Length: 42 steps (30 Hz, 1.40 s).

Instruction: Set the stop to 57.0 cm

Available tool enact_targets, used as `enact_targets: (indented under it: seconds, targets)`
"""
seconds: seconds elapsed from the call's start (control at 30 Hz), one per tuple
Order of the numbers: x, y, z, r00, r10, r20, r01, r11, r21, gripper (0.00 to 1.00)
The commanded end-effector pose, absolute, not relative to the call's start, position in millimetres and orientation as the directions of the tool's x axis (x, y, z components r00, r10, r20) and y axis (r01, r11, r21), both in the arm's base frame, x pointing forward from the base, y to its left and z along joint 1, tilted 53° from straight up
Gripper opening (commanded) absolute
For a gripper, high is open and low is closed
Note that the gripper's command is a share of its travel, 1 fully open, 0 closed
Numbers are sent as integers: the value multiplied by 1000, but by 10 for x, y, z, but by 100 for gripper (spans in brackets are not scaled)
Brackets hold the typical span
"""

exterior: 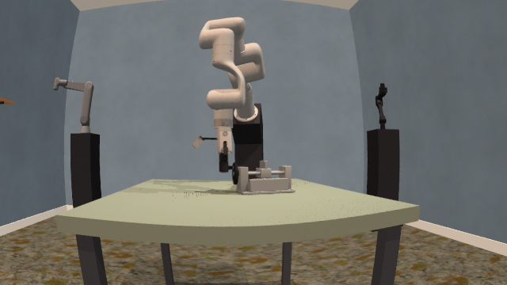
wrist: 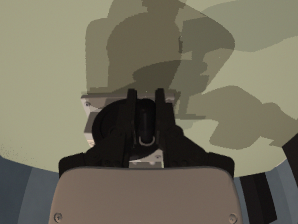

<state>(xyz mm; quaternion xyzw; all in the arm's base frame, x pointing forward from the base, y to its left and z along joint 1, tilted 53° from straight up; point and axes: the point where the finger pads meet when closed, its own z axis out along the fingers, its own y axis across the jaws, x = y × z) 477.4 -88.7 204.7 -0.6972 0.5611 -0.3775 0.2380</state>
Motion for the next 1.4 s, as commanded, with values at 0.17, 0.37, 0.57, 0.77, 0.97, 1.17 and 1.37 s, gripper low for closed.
enact_targets:
  seconds: [0.17,0.37,0.57,0.77,0.97,1.17,1.37]
  targets:
    - [4780,-885,2064,85,-962,259,-600,-257,-757,6]
    - [4780,-883,2071,85,-962,259,-600,-257,-757,6]
    - [4780,-880,2083,85,-962,259,-600,-257,-757,6]
    - [4781,-876,2096,85,-962,259,-600,-257,-757,6]
    - [4786,-868,2125,85,-962,259,-600,-257,-757,6]
    - [4796,-857,2162,85,-962,259,-600,-257,-757,6]
    - [4807,-848,2190,85,-962,259,-600,-257,-757,6]
